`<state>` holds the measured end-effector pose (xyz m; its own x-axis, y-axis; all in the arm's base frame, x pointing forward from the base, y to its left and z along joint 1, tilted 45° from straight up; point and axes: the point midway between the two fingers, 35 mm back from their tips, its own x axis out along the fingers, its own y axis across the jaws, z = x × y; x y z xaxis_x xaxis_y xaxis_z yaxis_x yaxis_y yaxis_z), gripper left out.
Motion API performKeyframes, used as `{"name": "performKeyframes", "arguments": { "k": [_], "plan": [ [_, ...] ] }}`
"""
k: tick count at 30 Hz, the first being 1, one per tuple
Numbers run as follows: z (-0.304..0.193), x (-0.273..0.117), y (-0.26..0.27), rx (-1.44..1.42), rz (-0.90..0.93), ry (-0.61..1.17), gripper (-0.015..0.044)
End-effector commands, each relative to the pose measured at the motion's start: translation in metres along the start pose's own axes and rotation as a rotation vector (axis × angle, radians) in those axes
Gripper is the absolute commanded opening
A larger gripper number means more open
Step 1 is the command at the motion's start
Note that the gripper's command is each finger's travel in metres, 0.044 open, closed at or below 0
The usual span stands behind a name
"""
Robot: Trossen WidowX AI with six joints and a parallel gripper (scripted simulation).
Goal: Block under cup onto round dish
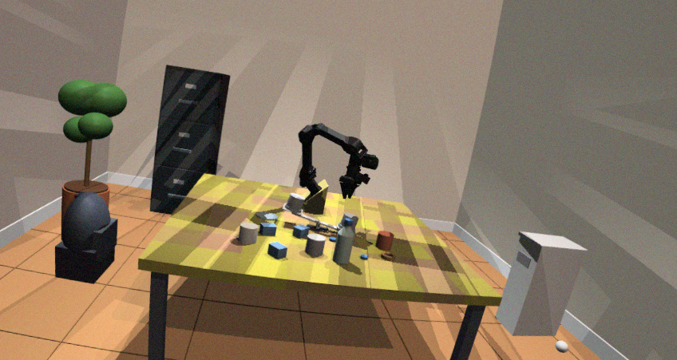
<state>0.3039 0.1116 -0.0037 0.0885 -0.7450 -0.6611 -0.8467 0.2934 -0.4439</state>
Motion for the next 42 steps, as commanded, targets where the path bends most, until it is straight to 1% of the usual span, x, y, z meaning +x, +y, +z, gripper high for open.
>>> {"name": "performKeyframes", "arguments": {
  "k": [1, 9, 15, 18, 42],
  "plan": [
    [0.012, 0.012, -0.004, -0.100, 0.053, 0.000, 0.0440],
    [0.033, 0.040, -0.012, -0.313, 0.156, -0.017, 0.0440],
    [0.033, 0.042, -0.012, -0.318, 0.158, -0.017, 0.0440],
    [0.033, 0.054, -0.010, -0.318, 0.158, -0.017, 0.0440],
    [0.034, 0.089, -0.005, -0.317, 0.157, -0.016, 0.0440]
  ]
}}
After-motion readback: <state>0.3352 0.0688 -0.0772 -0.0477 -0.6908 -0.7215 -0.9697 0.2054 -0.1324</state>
